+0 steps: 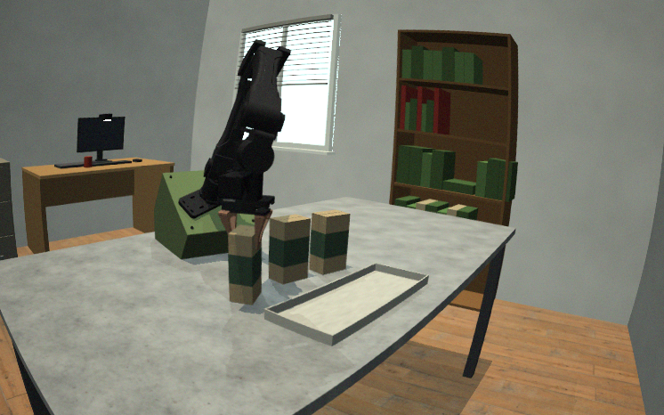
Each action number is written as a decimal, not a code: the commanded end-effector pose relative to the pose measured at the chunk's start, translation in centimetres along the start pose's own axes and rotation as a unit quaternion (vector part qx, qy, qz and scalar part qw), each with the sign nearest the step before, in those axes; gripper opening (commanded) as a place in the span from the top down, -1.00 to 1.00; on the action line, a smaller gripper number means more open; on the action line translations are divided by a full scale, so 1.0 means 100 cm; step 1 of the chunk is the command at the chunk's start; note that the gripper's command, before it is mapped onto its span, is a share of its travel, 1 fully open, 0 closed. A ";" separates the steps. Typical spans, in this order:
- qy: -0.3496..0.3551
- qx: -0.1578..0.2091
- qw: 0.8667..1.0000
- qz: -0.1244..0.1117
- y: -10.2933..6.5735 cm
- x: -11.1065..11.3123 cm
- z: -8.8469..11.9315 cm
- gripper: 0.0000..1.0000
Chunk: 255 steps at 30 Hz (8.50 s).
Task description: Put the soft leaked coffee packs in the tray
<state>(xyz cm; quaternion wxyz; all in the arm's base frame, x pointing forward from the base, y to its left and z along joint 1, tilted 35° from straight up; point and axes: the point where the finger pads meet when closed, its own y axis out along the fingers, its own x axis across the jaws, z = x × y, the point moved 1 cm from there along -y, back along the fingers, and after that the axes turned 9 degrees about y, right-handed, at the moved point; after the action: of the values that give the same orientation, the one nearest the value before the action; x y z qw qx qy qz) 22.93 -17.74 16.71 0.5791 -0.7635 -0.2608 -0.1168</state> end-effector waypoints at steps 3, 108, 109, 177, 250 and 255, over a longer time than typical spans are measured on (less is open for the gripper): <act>-0.001 -0.005 1.000 0.001 0.000 -0.001 0.000 0.52; 0.001 -0.002 1.000 0.000 -0.089 0.001 -0.004 -0.55; 0.001 -0.002 1.000 0.000 -0.089 0.001 -0.004 -0.55; 0.318 -0.007 0.948 0.003 -0.080 0.035 0.150 -0.55; 0.312 -0.003 0.950 0.009 -0.036 0.038 0.154 -0.55; 0.312 -0.002 0.950 0.011 -0.026 0.037 0.154 -0.55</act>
<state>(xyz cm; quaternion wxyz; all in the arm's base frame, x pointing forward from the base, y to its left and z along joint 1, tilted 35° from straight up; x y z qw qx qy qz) 22.34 -1.53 17.09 0.6310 -0.6889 -0.0639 -0.3509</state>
